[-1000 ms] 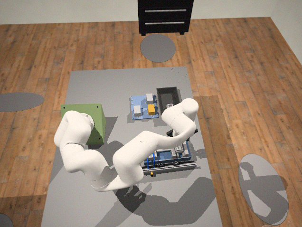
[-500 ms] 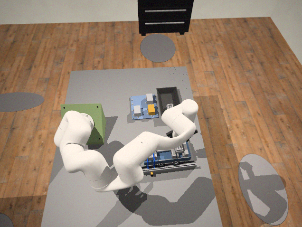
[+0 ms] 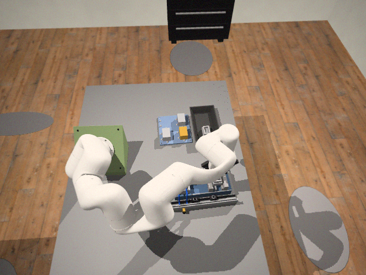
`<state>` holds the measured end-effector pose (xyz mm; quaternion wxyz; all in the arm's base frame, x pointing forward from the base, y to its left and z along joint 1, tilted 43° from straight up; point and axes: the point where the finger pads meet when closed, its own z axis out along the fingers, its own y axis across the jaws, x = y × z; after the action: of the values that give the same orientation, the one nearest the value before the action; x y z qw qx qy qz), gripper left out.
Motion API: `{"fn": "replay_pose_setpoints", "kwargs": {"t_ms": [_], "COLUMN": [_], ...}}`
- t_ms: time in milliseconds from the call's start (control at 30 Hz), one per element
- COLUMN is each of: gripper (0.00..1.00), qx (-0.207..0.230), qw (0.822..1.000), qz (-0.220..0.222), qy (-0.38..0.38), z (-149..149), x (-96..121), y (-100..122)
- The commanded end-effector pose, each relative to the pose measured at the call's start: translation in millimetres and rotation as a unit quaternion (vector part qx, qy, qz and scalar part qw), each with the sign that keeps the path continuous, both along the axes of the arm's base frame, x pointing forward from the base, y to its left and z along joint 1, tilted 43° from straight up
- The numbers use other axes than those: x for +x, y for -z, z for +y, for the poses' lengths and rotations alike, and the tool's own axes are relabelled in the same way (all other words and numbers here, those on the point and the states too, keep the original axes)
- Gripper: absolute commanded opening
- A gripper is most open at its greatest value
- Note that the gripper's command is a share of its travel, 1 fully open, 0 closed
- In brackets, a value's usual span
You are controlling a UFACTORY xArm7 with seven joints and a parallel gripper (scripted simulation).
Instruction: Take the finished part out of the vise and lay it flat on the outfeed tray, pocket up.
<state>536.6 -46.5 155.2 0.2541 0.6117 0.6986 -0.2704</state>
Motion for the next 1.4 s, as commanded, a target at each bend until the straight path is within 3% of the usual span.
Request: {"fn": "replay_pose_setpoints", "kwargs": {"t_ms": [0,600,1367], "gripper": [0.69,0.69,0.69], "qx": [0.001,0.001,0.001], "qw": [1.0,1.0,1.0], "qz": [-0.002,-0.002,-0.002], "qy": [-0.002,-0.002,-0.002], "z": [-2,-19,-22], "x": [1,2,2], "y": [4,22,24]}}
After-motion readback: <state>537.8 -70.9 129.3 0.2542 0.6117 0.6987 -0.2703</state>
